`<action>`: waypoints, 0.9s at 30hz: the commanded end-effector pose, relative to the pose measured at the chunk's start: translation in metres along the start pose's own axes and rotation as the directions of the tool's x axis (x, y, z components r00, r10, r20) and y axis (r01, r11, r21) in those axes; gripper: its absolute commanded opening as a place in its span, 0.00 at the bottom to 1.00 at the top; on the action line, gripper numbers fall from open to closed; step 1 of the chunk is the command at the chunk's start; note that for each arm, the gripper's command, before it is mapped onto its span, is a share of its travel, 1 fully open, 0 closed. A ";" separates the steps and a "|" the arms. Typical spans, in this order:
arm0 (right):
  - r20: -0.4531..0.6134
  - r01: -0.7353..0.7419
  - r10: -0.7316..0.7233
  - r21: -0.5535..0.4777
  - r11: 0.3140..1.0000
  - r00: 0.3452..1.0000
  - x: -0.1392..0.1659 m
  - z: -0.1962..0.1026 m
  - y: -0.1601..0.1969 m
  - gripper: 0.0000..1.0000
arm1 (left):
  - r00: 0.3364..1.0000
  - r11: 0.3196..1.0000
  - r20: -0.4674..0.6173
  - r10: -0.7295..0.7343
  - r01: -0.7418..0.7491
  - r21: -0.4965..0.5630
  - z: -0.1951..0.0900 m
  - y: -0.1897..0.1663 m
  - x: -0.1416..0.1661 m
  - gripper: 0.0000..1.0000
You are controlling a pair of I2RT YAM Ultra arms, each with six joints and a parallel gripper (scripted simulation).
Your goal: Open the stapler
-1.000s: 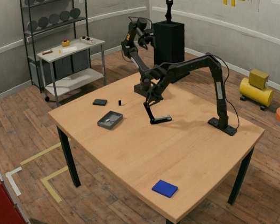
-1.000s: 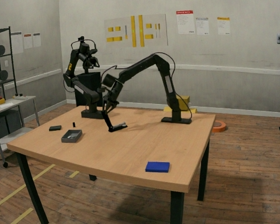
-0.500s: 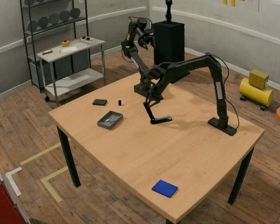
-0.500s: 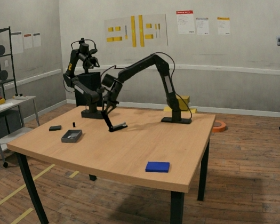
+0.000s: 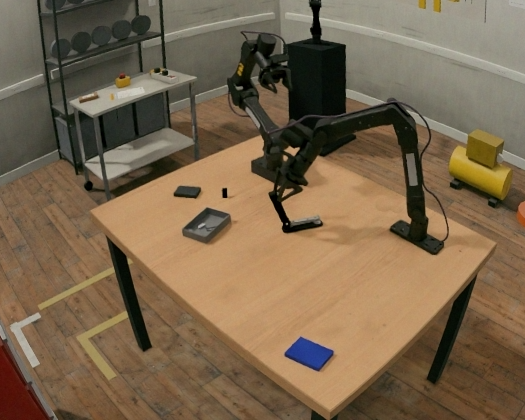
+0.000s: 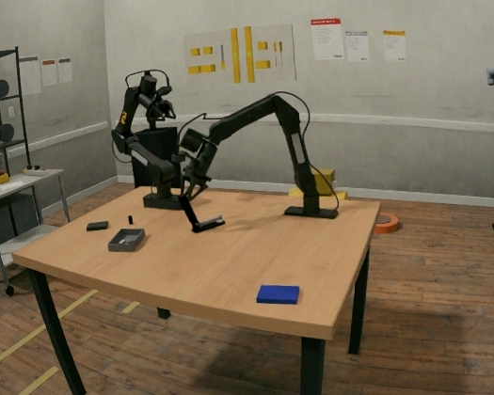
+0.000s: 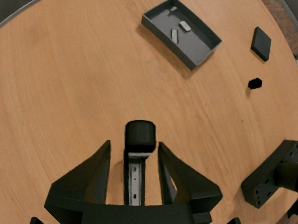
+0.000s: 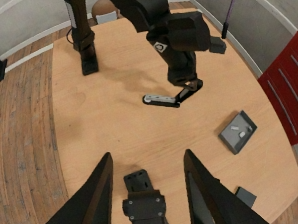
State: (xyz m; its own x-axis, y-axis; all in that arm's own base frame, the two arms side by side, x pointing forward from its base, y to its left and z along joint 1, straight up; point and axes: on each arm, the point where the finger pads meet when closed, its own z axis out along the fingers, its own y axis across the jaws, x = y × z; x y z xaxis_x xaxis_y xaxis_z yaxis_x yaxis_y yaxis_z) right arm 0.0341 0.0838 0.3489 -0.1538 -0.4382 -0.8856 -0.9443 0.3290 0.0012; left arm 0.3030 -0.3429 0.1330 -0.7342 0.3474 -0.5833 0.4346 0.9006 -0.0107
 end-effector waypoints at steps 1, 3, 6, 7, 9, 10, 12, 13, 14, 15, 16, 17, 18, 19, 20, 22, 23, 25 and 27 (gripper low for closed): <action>0.000 0.002 -0.002 -0.005 1.000 1.000 -0.005 0.000 0.001 0.57 | 0.998 1.000 0.053 -0.023 0.022 0.022 -0.025 -0.002 -0.022 0.48; 0.000 0.002 -0.002 -0.005 1.000 1.000 -0.005 0.000 0.001 0.57 | 0.998 1.000 0.055 -0.021 0.020 0.020 -0.030 -0.004 -0.022 0.48; 0.000 0.002 -0.002 -0.005 1.000 1.000 -0.005 0.000 0.001 0.57 | 0.998 1.000 0.055 -0.021 0.020 0.020 -0.037 -0.004 -0.021 0.48; 0.000 0.002 -0.002 -0.005 1.000 1.000 -0.005 0.000 0.001 0.57 | 0.998 1.000 0.055 -0.021 0.020 0.020 -0.037 -0.004 -0.021 0.48; 0.000 0.002 -0.002 -0.005 1.000 1.000 -0.005 0.000 0.001 0.57 | 0.998 1.000 0.055 -0.021 0.020 0.020 -0.037 -0.004 -0.021 0.48; 0.000 0.002 -0.002 -0.005 1.000 1.000 -0.005 0.000 0.001 0.57 | 0.999 1.000 0.047 -0.019 0.018 0.016 -0.035 -0.007 -0.019 0.48; 0.000 0.002 -0.002 -0.005 1.000 1.000 -0.005 0.000 0.001 0.57 | 0.998 1.000 0.054 -0.022 0.021 0.021 -0.047 -0.009 -0.021 0.48; 0.000 0.002 -0.002 -0.005 1.000 1.000 -0.005 0.000 0.001 0.57 | 0.998 1.000 0.054 -0.022 0.021 0.021 -0.054 -0.009 -0.021 0.48; 0.000 0.002 -0.002 -0.005 1.000 1.000 -0.005 0.000 0.001 0.57 | 0.998 1.000 0.054 -0.022 0.021 0.021 -0.061 -0.009 -0.020 0.48; 0.000 0.002 -0.002 -0.005 1.000 1.000 -0.005 0.000 0.001 0.57 | 0.998 1.000 0.053 -0.022 0.021 0.021 -0.070 -0.009 -0.020 0.48; 0.000 0.002 -0.002 -0.005 1.000 1.000 -0.005 0.000 0.001 0.57 | 0.998 1.000 0.053 -0.022 0.021 0.022 -0.077 -0.008 -0.019 0.48; 0.000 0.002 -0.002 -0.005 1.000 1.000 -0.005 0.000 0.001 0.57 | 0.998 1.000 0.053 -0.023 0.022 0.022 -0.084 -0.008 -0.019 0.48; 0.000 0.002 -0.002 -0.005 1.000 1.000 -0.005 0.000 0.001 0.57 | 0.998 1.000 0.053 -0.023 0.022 0.022 -0.089 -0.008 -0.019 0.48; 0.000 0.002 -0.002 -0.005 1.000 1.000 -0.005 0.000 0.001 0.57 | 1.000 1.000 0.023 -0.013 0.013 0.006 -0.081 -0.006 -0.010 0.48; 0.000 0.002 -0.002 -0.005 1.000 1.000 -0.005 0.000 0.001 0.57 | 0.999 1.000 0.025 -0.021 0.020 0.014 -0.079 -0.005 -0.011 0.48; 0.000 0.002 -0.002 -0.005 1.000 1.000 -0.005 0.000 0.001 0.57 | 1.000 1.000 0.003 -0.012 0.012 -0.002 -0.068 -0.002 -0.007 0.48; 0.000 0.002 -0.002 -0.005 1.000 1.000 -0.005 0.000 0.001 0.57 | 1.000 1.000 0.000 -0.011 0.011 -0.003 -0.067 -0.001 -0.006 0.48; 0.000 0.002 -0.002 -0.005 1.000 1.000 -0.005 0.000 0.001 0.57 | 1.000 1.000 0.000 -0.011 0.011 -0.003 -0.067 -0.001 -0.006 0.48; 0.000 0.002 -0.002 -0.005 1.000 1.000 -0.005 0.000 0.001 0.57 | 1.000 1.000 -0.002 -0.009 0.009 -0.004 -0.066 -0.002 -0.005 0.48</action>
State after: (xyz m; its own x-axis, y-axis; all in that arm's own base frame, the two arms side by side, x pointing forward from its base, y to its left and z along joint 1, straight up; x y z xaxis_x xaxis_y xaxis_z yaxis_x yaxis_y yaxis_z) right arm 0.0341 0.0838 0.3489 -0.1538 -0.4382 -0.8856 -0.9443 0.3290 0.0012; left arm 0.2695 -0.3354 0.1899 -0.7271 0.3435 -0.5944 0.4465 0.8943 -0.0296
